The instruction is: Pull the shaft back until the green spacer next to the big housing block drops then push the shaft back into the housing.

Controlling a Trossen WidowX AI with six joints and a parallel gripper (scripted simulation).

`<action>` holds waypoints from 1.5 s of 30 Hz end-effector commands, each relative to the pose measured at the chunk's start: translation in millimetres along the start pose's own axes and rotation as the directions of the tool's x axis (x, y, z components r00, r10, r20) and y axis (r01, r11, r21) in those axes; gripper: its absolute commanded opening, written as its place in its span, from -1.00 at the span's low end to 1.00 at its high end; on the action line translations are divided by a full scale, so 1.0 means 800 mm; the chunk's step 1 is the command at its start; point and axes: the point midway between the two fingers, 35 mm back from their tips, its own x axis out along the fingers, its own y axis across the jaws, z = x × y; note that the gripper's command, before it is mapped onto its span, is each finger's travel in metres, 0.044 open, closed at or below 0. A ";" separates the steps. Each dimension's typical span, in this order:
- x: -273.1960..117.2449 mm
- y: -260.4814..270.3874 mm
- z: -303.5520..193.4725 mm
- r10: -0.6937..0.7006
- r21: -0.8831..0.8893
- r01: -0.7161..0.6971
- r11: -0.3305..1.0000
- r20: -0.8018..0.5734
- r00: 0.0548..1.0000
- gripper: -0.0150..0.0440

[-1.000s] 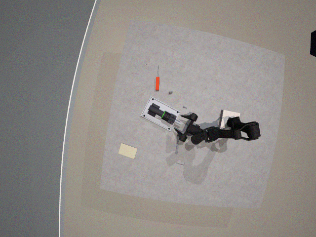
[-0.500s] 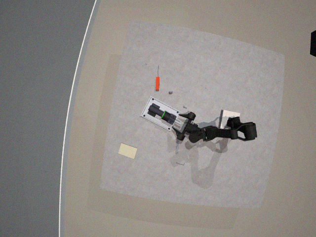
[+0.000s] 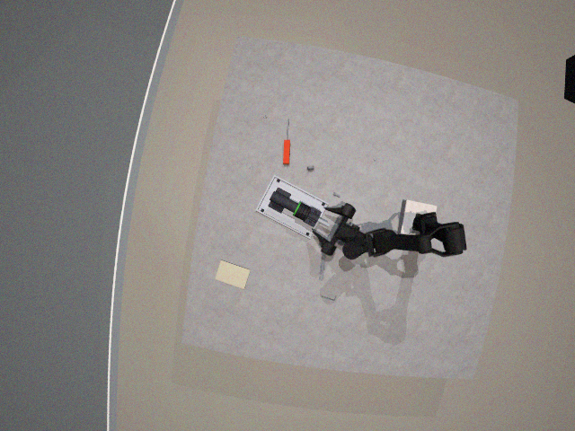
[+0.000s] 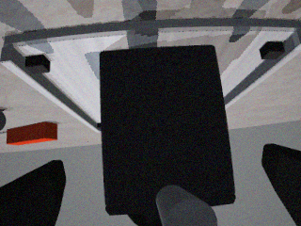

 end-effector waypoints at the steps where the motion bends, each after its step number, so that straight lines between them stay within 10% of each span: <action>1: 0.000 -0.001 0.000 -0.004 -0.007 0.004 1.000 0.002 1.000 1.00; 5: 0.001 -0.003 0.001 -0.004 -0.007 0.004 1.000 0.002 1.000 1.00; 20: 0.000 -0.001 0.000 -0.002 -0.001 0.002 1.000 0.000 1.000 -0.33; 45: -0.014 -0.001 0.009 -0.004 -0.007 0.004 1.000 0.003 1.000 -0.49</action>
